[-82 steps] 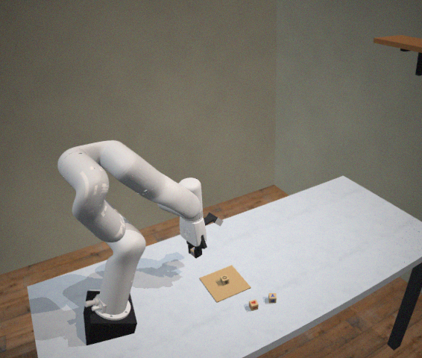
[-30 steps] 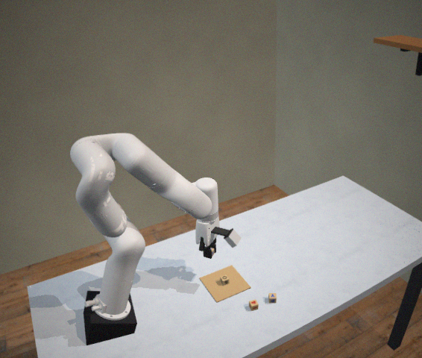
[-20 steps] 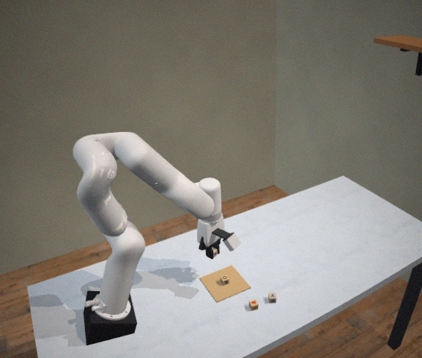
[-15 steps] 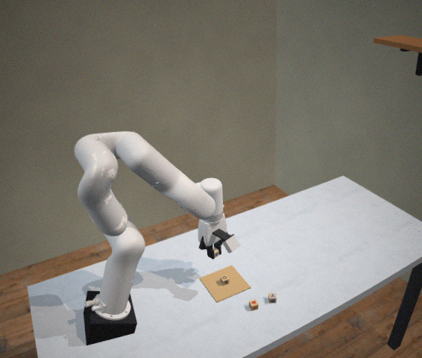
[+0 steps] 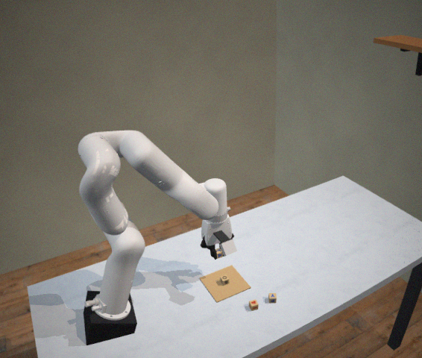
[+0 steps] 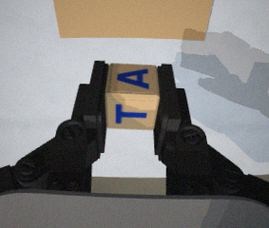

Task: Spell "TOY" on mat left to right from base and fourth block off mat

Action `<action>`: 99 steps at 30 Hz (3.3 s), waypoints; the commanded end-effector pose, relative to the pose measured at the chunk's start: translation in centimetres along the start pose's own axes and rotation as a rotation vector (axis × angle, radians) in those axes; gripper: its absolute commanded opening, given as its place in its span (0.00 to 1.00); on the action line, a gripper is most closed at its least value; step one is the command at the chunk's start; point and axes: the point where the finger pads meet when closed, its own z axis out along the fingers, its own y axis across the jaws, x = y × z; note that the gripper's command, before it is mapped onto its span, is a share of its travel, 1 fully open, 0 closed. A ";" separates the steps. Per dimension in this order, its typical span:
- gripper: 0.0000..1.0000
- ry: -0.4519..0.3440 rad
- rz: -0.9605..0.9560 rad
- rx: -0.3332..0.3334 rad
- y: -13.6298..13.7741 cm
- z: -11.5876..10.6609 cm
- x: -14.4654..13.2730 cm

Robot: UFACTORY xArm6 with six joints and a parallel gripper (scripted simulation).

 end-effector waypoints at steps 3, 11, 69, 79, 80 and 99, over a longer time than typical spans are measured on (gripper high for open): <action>0.21 0.005 0.025 0.004 -0.2 -0.1 0.1; 0.21 0.005 0.025 0.004 -0.2 -0.1 0.1; 0.21 0.006 0.025 0.004 -0.3 9.5 0.1; 0.21 0.006 0.025 0.004 -0.3 9.5 0.1; 0.21 0.006 0.025 0.004 -0.3 9.5 0.1; 0.21 0.006 0.025 0.004 -0.4 9.5 0.0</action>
